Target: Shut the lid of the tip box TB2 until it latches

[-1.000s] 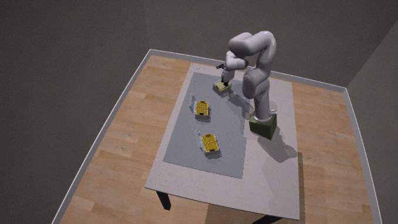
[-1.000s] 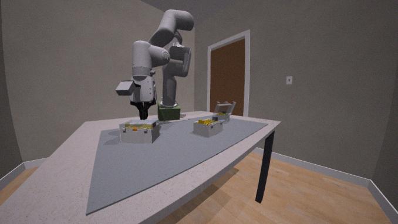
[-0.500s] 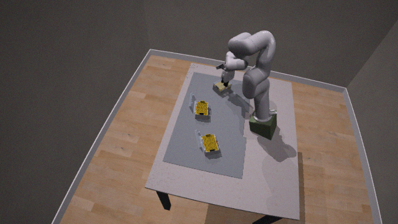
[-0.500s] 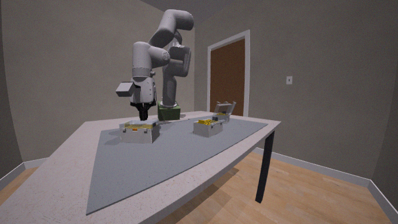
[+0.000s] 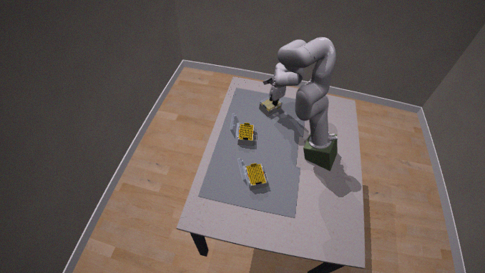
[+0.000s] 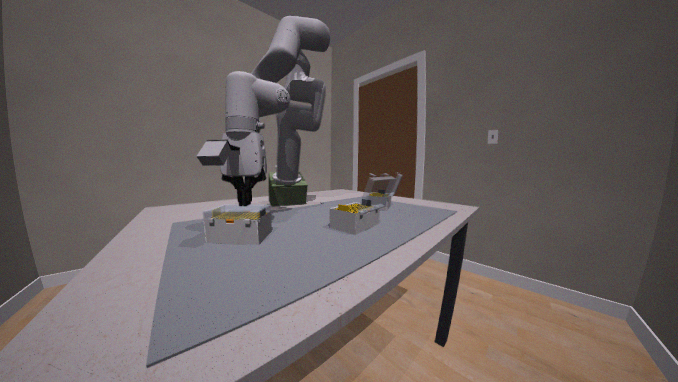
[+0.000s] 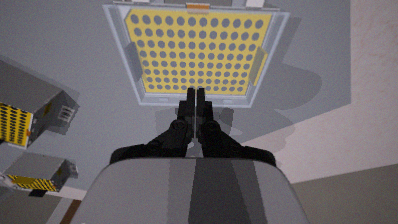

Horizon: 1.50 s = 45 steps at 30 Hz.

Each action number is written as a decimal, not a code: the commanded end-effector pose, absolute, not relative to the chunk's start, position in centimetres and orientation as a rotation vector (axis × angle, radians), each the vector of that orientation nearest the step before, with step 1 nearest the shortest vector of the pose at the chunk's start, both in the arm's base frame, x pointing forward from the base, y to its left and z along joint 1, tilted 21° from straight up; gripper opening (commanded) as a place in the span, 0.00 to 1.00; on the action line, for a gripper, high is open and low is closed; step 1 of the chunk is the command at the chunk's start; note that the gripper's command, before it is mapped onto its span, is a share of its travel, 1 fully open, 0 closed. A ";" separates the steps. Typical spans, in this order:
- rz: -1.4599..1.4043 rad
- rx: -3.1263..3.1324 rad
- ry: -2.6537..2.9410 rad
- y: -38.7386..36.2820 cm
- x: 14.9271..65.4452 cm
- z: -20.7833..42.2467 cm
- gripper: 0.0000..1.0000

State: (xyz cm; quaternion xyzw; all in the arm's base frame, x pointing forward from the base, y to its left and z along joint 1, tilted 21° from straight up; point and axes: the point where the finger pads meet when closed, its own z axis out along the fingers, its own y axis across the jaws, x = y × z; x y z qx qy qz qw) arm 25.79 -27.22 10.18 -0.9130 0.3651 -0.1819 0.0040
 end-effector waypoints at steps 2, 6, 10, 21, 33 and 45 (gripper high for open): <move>-0.572 -2.862 1.144 -27.3 25.9 10.2 0.00; -0.572 -2.862 1.144 -27.3 25.9 10.2 0.00; -0.572 -2.862 1.144 -27.3 25.9 10.2 0.00; -0.572 -2.862 1.144 -27.2 25.6 11.0 0.00; -0.573 -2.862 1.144 -27.0 25.0 12.6 0.00; -0.573 -2.862 1.144 -26.8 24.5 14.1 0.00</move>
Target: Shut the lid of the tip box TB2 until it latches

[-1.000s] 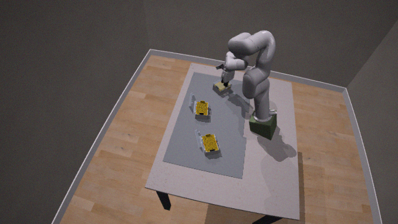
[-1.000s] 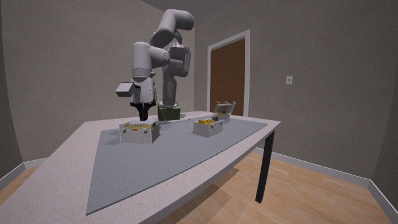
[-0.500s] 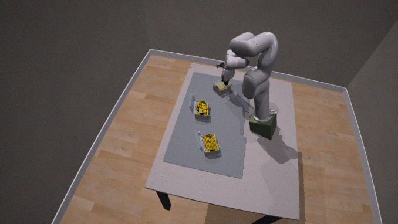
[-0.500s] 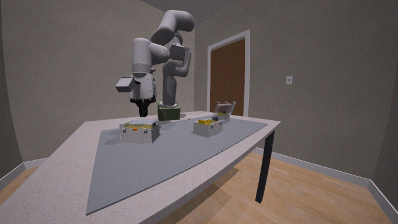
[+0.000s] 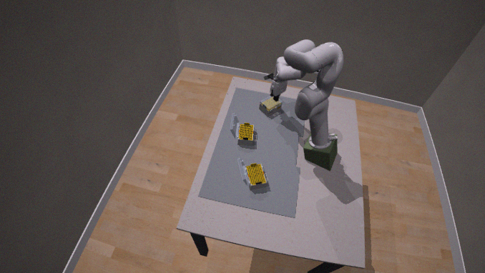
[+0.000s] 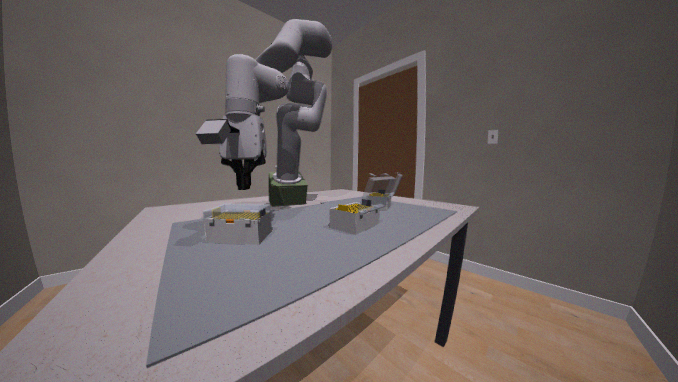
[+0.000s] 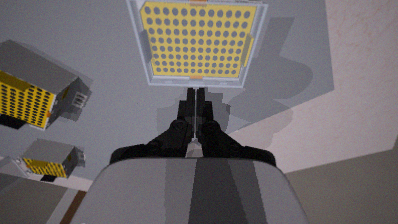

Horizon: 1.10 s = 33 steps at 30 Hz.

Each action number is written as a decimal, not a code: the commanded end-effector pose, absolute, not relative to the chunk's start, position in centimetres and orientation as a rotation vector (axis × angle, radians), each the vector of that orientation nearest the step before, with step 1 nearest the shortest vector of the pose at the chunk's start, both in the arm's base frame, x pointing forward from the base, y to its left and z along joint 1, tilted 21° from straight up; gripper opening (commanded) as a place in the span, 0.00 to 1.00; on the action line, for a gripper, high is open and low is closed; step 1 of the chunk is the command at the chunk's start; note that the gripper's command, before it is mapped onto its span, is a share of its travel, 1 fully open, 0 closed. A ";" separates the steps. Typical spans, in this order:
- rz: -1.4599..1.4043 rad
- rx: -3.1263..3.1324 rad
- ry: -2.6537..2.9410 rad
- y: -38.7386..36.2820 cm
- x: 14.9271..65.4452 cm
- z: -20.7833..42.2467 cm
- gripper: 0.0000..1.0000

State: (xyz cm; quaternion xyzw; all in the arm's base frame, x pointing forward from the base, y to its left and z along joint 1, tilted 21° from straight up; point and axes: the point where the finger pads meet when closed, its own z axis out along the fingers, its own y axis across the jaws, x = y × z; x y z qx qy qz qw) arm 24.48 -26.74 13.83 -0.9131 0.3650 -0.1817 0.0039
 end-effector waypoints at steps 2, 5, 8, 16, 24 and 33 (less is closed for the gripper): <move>-0.573 -2.862 1.144 -26.7 24.3 14.4 0.00; -0.573 -2.862 1.144 -26.7 24.2 14.9 0.00; -0.573 -2.862 1.144 -26.6 24.1 15.1 0.00; -0.573 -2.862 1.144 -26.6 24.1 15.1 0.00; -0.573 -2.862 1.144 -26.6 24.1 15.1 0.00; -0.573 -2.862 1.144 -26.6 24.1 15.1 0.00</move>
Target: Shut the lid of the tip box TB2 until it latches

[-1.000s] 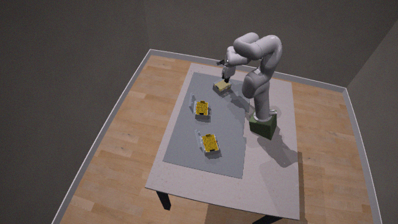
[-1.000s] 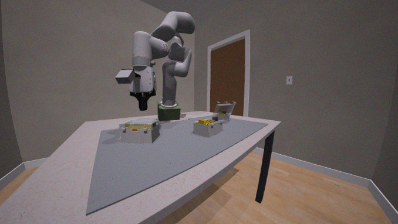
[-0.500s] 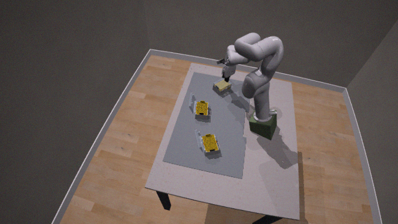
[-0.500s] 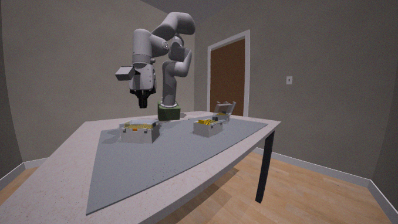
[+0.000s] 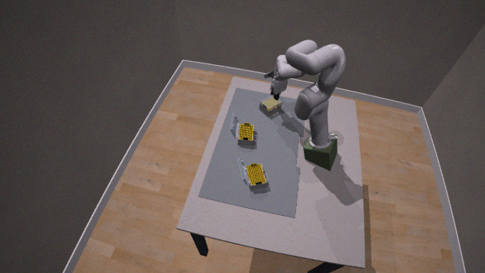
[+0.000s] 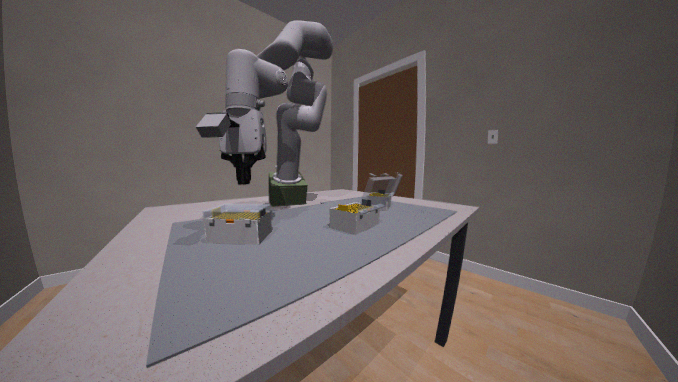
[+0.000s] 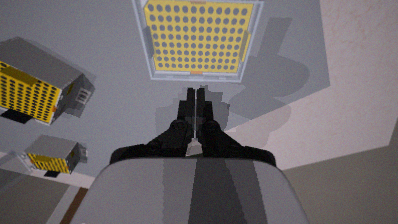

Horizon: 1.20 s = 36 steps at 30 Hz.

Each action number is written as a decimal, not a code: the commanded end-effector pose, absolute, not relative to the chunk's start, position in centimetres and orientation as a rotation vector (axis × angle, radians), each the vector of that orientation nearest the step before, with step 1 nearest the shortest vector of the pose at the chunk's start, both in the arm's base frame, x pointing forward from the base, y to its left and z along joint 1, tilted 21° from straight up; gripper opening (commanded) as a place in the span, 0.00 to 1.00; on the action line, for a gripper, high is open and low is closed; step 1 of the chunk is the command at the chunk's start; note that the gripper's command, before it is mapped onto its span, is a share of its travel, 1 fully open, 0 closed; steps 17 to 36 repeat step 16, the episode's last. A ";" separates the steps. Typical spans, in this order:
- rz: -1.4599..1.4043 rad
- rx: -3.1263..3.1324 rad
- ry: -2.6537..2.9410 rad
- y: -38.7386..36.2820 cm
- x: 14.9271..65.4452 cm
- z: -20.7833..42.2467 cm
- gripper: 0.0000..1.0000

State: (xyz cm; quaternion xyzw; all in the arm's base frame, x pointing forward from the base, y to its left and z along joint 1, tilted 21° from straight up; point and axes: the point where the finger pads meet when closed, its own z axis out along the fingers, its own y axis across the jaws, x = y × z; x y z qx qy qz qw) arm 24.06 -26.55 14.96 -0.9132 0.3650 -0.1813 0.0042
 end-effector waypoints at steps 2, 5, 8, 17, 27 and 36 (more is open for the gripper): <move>-0.573 -2.862 1.144 -26.6 24.1 15.1 0.00; -0.573 -2.862 1.144 -26.6 24.1 15.1 0.00; -0.573 -2.862 1.144 -26.6 24.1 15.1 0.00; -0.573 -2.862 1.144 -26.6 24.1 15.1 0.00; -0.573 -2.862 1.144 -26.6 24.1 15.1 0.00; -0.573 -2.862 1.144 -26.6 24.1 15.1 0.00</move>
